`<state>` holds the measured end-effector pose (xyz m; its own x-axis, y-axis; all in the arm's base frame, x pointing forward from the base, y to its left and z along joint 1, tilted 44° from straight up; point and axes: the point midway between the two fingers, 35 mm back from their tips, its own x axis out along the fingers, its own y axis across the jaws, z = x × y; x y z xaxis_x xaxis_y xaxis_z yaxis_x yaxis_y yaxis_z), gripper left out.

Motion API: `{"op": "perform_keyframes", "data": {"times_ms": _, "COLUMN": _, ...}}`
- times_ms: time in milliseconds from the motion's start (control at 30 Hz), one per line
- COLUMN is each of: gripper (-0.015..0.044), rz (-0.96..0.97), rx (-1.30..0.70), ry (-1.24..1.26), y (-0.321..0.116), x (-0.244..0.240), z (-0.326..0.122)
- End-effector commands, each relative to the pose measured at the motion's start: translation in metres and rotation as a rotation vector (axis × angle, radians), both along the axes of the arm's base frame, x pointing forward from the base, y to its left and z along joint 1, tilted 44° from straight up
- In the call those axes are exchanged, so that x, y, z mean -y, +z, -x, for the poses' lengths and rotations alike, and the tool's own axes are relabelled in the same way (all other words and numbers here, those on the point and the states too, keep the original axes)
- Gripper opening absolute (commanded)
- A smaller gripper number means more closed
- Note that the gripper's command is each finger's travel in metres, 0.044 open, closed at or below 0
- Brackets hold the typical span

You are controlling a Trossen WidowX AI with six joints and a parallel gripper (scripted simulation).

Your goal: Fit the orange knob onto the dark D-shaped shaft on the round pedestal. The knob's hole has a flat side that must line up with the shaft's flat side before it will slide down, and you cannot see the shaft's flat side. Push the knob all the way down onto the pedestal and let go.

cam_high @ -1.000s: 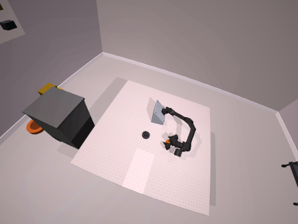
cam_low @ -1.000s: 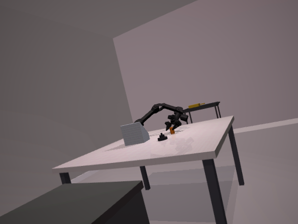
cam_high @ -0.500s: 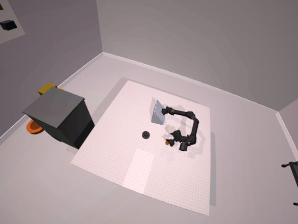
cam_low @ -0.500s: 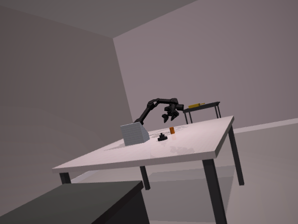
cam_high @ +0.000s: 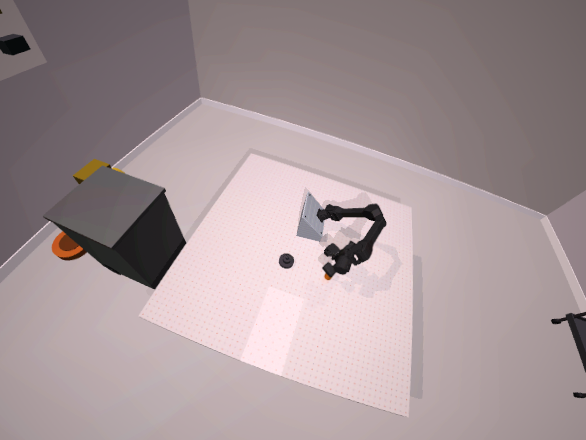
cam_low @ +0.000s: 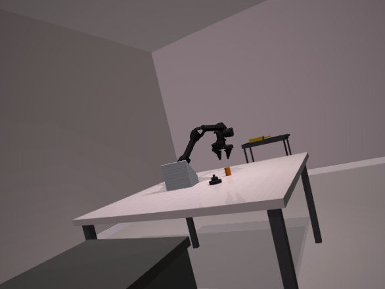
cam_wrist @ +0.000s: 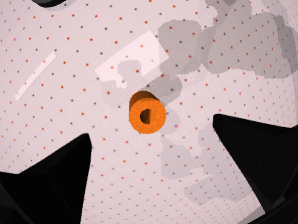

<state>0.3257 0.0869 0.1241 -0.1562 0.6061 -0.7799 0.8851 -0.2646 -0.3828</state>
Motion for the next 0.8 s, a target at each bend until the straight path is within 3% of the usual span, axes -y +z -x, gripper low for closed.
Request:
{"op": "perform_keyframes", "data": {"times_ms": 0, "gripper": 0.0440, "rz": -0.097, "rx": 0.038, "ry": -0.024, "y": 0.0067, "x": -0.0017, "z": -0.0017}}
{"op": "perform_keyframes", "data": {"times_ms": 333, "gripper": 0.0440, "rz": -0.106, "rx": 0.078, "ry": 0.023, "y": 0.0067, "x": -0.0017, "z": -0.0017}}
{"op": "perform_keyframes", "data": {"times_ms": 767, "gripper": 0.0440, "rz": -0.258, "rx": 0.873, "ry": 0.961, "y": 0.0066, "x": -0.0018, "z": -0.0017}}
